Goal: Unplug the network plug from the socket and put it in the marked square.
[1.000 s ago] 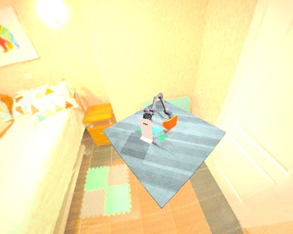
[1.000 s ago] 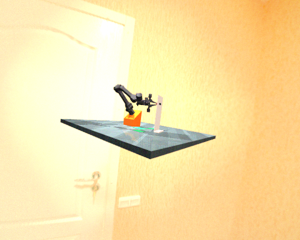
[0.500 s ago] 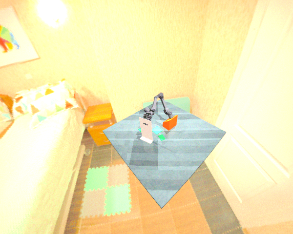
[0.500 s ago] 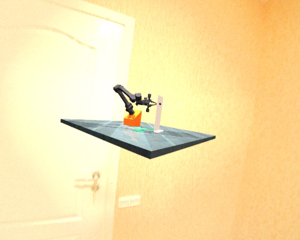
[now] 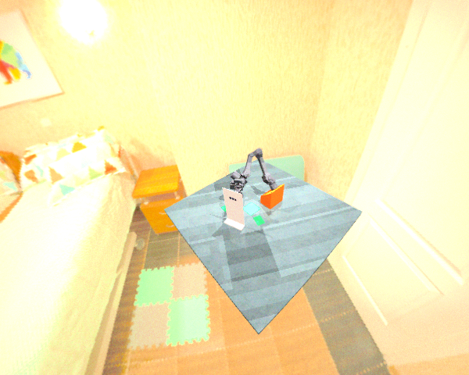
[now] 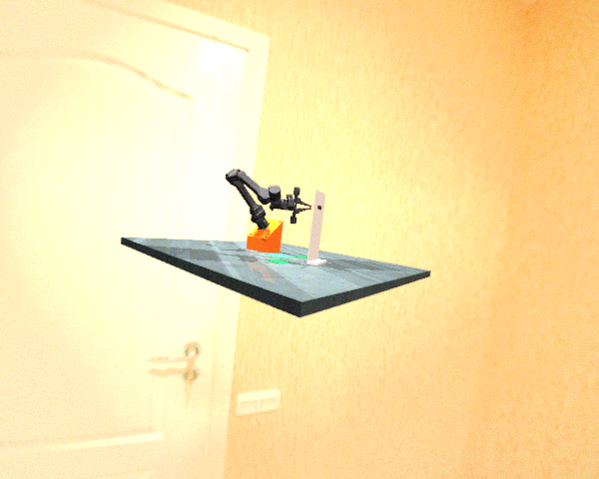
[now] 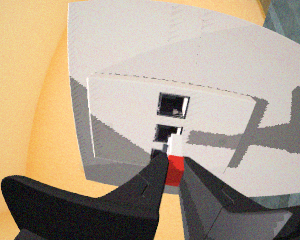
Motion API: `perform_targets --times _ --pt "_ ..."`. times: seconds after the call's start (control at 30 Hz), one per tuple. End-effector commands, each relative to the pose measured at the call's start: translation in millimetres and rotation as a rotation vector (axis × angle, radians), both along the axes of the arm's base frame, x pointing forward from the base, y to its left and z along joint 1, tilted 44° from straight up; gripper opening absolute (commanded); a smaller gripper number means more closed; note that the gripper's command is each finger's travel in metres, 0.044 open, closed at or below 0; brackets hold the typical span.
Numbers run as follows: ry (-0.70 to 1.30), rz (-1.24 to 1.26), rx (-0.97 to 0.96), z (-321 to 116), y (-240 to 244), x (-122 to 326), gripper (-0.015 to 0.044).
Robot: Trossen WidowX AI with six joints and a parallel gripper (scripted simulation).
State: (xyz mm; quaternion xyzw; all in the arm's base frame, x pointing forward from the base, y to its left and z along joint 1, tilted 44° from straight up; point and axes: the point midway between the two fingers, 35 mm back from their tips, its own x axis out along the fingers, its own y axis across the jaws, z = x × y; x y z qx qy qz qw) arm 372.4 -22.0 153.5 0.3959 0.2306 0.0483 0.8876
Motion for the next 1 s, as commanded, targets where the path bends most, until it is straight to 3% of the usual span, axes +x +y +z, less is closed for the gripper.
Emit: perform_targets --times 0.0,0.97 --pt "-0.001 0.003 -0.004 0 0 -3 0.0" --pt "-0.001 0.003 -0.004 3 -2 -17 0.0"
